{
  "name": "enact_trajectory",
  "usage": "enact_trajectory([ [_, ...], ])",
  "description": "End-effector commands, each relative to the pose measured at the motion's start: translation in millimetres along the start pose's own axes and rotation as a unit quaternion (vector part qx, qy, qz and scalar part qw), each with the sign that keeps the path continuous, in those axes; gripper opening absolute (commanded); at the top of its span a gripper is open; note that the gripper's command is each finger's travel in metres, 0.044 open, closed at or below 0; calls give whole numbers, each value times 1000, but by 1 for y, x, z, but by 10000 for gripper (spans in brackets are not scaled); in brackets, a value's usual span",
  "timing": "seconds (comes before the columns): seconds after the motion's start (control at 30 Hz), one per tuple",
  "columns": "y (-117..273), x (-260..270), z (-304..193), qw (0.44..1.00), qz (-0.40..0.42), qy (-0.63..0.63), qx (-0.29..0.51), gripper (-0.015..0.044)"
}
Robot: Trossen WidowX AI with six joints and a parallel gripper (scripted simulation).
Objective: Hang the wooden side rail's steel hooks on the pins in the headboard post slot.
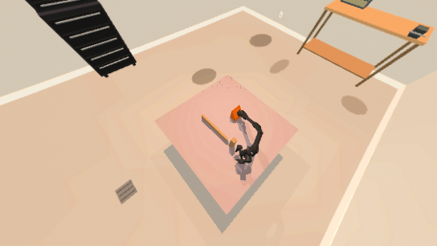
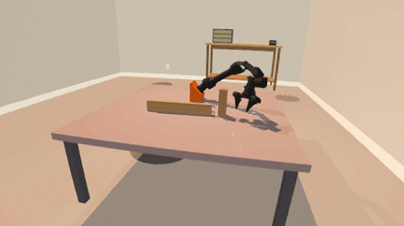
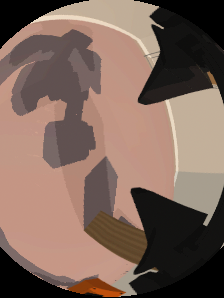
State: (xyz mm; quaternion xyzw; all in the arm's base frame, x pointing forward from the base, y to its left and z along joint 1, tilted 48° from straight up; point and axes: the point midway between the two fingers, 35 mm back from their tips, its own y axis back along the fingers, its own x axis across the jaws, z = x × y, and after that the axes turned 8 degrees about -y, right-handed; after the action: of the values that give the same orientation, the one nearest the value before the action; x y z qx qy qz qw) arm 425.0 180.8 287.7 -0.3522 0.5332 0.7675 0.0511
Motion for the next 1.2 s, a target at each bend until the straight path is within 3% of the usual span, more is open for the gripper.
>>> enact_trajectory([
  [0.0,0,0,-1,1000,1,0,-3,426],
  [0.4,39,6,-41,981,-27,-21,-189,440],
  [0.8,129,-3,-100,909,-205,-59,-358,440],
  [0.9,143,-4,-110,896,-236,-63,-371,440],
  [1.17,134,3,-110,908,-226,-47,-348,440],
])
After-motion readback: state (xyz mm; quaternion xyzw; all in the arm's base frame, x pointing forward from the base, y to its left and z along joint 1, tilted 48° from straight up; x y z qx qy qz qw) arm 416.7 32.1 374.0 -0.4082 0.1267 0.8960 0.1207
